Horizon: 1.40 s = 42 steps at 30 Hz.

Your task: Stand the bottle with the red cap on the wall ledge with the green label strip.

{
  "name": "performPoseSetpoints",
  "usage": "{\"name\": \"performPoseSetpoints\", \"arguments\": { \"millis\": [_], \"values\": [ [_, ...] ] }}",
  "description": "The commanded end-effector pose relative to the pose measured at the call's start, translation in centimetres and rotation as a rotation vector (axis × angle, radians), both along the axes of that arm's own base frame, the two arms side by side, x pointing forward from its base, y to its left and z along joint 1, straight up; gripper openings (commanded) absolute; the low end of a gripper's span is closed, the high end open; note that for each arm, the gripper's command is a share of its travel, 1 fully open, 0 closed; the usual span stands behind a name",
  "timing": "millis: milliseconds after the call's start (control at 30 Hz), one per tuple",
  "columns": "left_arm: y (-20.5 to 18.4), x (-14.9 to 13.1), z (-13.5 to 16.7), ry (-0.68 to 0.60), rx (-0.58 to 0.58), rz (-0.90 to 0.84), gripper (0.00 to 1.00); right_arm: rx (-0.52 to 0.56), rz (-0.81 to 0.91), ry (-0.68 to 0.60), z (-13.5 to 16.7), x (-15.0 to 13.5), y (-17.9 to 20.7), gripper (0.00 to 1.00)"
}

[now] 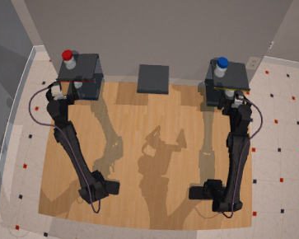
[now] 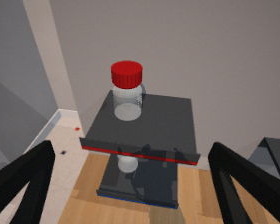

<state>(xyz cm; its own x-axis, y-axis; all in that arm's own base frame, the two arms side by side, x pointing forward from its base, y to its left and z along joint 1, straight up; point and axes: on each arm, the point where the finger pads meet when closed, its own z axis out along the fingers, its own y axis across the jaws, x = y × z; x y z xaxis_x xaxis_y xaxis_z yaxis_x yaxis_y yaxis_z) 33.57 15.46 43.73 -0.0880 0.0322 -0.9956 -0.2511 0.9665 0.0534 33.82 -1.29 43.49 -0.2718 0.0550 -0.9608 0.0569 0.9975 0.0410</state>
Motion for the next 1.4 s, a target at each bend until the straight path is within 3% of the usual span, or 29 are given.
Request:
{"name": "performPoseSetpoints", "arguments": {
  "millis": [0, 167, 667, 700, 833, 933, 1133, 1367],
  "values": [
    [0.9, -0.4, 1.5, 0.005, 0.024, -0.025, 1.00, 0.020, -0.010, 0.113, -1.1, -0.4, -0.4, 1.00],
    [2.7, -0.9, 2.2, 0.002, 0.031, 0.021, 1.00, 0.015, -0.013, 0.085, 0.2, -0.3, -0.5, 1.00],
    [2.4, -1.0, 2.3, -0.009, 0.031, 0.018, 1.00, 0.009, -0.013, 0.087, 0.0, -0.5, -0.5, 1.00],
    [2.4, -0.9, 2.7, -0.023, 0.041, 0.020, 0.94, 0.009, -0.013, 0.087, 0.0, -0.5, -0.5, 1.00],
    [2.9, -0.6, 3.1, -0.046, 0.044, 0.037, 0.94, 0.009, -0.013, 0.087, 0.0, -0.5, -0.5, 1.00],
    [3.4, 1.0, 3.7, -0.106, 0.063, 0.045, 0.94, 0.009, -0.013, 0.087, 0.0, -0.5, -0.5, 1.00],
    [4.2, 7.6, -0.1, -0.130, 0.026, 0.004, 0.94, -0.003, 0.013, 0.012, 0.4, 0.0, -0.6, 1.00],
    [4.7, 12.3, -2.3, -0.141, 0.004, -0.026, 0.94, -0.015, 0.001, -0.012, -3.9, 0.2, -2.6, 1.00]
  ]
}}
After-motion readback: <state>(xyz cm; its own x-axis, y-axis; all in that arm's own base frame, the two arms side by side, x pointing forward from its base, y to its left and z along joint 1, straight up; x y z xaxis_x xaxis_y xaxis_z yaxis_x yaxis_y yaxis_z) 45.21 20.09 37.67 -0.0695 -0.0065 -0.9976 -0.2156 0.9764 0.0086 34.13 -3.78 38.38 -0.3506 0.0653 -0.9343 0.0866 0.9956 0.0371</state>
